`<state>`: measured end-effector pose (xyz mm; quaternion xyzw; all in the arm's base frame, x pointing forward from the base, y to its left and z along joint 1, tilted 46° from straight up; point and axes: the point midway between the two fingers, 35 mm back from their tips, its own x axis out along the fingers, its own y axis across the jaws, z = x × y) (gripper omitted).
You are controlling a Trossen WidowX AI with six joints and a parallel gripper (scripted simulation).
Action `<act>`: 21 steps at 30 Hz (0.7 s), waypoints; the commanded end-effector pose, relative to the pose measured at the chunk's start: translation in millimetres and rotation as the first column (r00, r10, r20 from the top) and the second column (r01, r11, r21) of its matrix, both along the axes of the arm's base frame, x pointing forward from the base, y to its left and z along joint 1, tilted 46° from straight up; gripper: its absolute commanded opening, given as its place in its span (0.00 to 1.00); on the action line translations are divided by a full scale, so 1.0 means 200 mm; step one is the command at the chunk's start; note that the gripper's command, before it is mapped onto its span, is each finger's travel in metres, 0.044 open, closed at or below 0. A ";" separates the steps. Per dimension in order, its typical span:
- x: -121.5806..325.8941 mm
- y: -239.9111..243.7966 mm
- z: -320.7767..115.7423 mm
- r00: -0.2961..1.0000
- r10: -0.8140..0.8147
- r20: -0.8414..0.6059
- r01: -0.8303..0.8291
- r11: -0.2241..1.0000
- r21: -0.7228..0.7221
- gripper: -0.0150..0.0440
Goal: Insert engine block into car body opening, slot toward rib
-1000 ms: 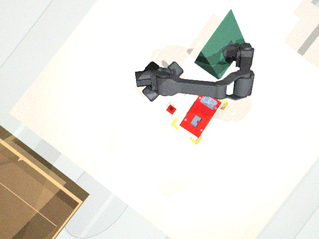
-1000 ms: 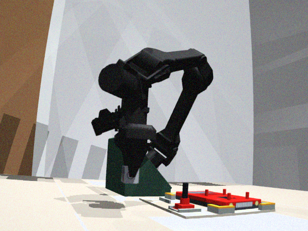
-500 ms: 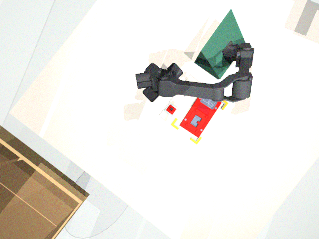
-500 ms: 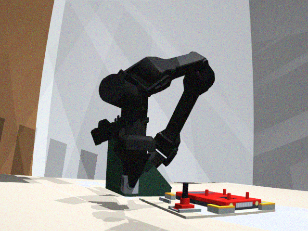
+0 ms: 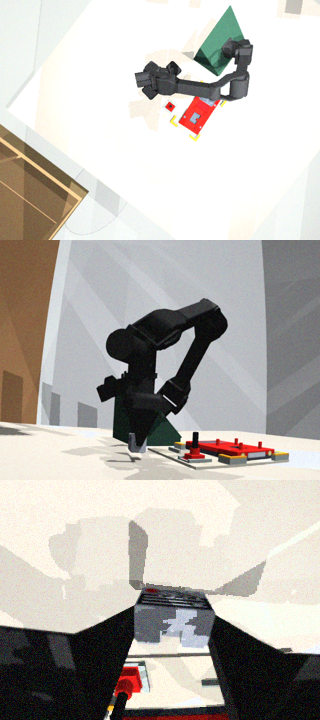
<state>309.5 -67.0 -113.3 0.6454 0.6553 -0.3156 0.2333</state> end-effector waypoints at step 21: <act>-0.01 0.06 -0.06 1.000 -0.005 -0.001 0.005 1.000 0.000 0.34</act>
